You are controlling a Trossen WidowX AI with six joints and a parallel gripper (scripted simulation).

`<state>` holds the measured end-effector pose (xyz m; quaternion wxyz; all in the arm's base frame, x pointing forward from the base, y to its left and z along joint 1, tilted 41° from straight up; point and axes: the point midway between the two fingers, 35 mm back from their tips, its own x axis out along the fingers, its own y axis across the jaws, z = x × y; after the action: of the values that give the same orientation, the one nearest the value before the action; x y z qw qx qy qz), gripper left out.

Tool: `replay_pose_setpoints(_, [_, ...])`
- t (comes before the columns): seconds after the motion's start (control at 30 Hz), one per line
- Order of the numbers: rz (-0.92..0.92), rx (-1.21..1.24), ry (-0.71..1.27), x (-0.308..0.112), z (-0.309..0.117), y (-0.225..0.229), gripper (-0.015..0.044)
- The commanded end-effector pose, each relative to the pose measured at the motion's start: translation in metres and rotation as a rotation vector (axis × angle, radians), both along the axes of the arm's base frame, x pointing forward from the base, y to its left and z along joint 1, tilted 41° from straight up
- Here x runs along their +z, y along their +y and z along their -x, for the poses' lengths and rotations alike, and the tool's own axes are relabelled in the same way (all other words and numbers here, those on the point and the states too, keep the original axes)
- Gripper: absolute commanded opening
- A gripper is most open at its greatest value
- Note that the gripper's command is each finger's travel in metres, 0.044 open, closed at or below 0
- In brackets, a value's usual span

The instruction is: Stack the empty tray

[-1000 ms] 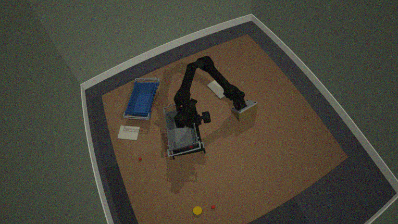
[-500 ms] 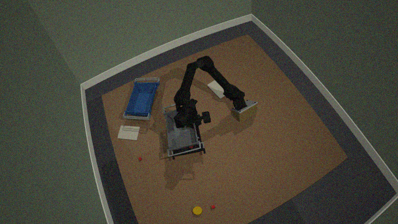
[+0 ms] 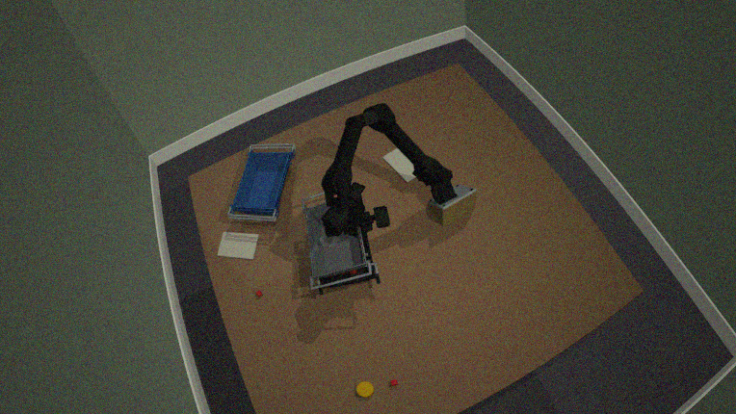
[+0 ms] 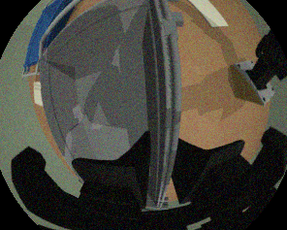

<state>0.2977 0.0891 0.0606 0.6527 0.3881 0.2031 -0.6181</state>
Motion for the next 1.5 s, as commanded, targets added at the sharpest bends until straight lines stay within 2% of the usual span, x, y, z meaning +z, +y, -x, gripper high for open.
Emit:
replay_pose_setpoints(0.0, [-0.008, -0.009, 0.034, -0.005, 0.005, -0.002, 0.0000])
replay_pose_setpoints(1.47, [-0.008, -0.009, 0.034, -0.012, 0.006, -0.006, 0.0000])
